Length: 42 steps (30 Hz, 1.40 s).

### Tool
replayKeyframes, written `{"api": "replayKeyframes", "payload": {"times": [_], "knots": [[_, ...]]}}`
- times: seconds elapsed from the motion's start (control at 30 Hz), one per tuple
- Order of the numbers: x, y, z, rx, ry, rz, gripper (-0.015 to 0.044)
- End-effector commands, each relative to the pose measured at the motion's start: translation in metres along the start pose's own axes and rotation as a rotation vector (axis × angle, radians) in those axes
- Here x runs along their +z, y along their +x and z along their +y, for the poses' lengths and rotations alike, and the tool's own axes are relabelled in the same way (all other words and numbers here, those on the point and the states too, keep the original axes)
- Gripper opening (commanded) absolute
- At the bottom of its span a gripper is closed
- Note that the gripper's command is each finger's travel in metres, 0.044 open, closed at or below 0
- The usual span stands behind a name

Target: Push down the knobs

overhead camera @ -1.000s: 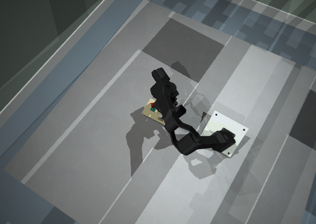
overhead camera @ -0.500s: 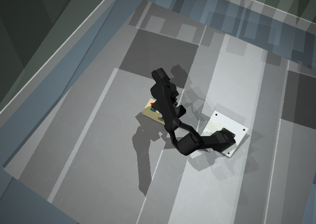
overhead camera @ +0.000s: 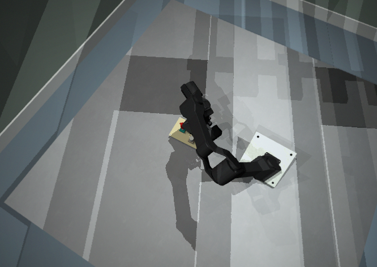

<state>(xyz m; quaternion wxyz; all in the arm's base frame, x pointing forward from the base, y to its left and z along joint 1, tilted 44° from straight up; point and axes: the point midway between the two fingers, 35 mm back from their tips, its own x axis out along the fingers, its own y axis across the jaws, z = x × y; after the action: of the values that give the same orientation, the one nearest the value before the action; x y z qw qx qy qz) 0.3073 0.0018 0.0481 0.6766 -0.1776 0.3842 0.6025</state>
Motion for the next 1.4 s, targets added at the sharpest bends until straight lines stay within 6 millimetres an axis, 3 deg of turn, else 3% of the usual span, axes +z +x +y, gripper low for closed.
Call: {"api": "replayKeyframes", "payload": {"times": [0.0,1.37], "knots": [[0.001,0.005,0.0,0.0,0.002,-0.007,0.0],[0.001,0.021,0.0,0.0,0.002,-0.008,0.0]]}}
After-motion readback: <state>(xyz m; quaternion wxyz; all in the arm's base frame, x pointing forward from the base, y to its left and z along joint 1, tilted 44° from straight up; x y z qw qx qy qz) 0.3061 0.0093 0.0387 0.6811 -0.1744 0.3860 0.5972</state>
